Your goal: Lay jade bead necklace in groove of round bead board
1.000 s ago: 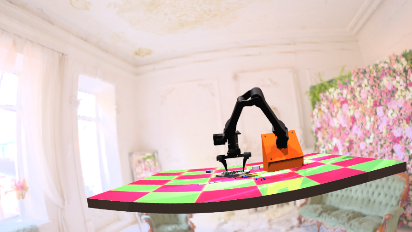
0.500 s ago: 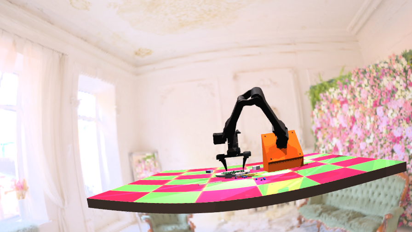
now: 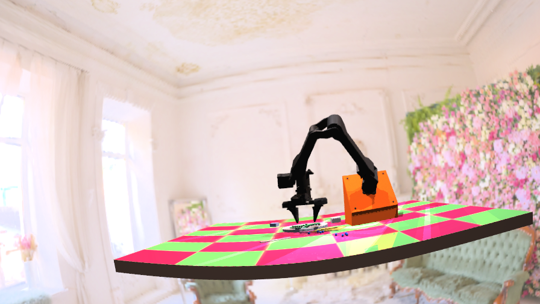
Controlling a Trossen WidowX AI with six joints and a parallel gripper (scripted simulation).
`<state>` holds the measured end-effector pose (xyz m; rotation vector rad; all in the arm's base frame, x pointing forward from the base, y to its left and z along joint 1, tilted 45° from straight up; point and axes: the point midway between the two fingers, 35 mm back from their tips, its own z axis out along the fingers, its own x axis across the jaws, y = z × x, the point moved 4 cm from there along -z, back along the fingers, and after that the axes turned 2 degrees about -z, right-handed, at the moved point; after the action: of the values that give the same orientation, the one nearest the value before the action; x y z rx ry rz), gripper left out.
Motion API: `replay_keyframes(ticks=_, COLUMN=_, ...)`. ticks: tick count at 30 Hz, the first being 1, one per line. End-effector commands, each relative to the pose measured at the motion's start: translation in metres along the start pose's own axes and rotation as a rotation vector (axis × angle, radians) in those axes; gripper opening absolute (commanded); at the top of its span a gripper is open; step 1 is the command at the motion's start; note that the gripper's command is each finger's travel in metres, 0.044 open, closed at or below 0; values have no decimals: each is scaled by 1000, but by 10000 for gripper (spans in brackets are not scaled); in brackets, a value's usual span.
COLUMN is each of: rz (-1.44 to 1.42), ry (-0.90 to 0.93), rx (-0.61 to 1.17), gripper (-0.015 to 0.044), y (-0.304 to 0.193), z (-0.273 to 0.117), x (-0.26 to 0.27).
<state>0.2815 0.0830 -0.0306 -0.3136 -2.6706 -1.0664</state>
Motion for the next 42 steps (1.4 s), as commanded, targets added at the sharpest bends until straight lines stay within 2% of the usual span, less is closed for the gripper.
replay_keyframes(ticks=1, rz=511, ry=-6, rx=5, gripper=204, y=-5, z=-7, x=-21)
replay_keyframes(ticks=4, rz=822, ry=-8, rx=5, gripper=125, y=-9, z=-11, x=-32)
replay_keyframes(ticks=10, rz=1416, ry=-11, rx=2, gripper=120, y=-18, z=-19, x=-52)
replay_keyframes(ticks=16, rz=1743, ry=-9, rx=0, gripper=120, y=-23, z=-23, x=-62)
replay_keyframes(ticks=37, rz=1763, ry=-9, rx=0, gripper=120, y=-23, z=-23, x=-62)
replay_keyframes(ticks=42, rz=1763, ry=-9, rx=-1, gripper=120, y=-23, z=-8, x=-62)
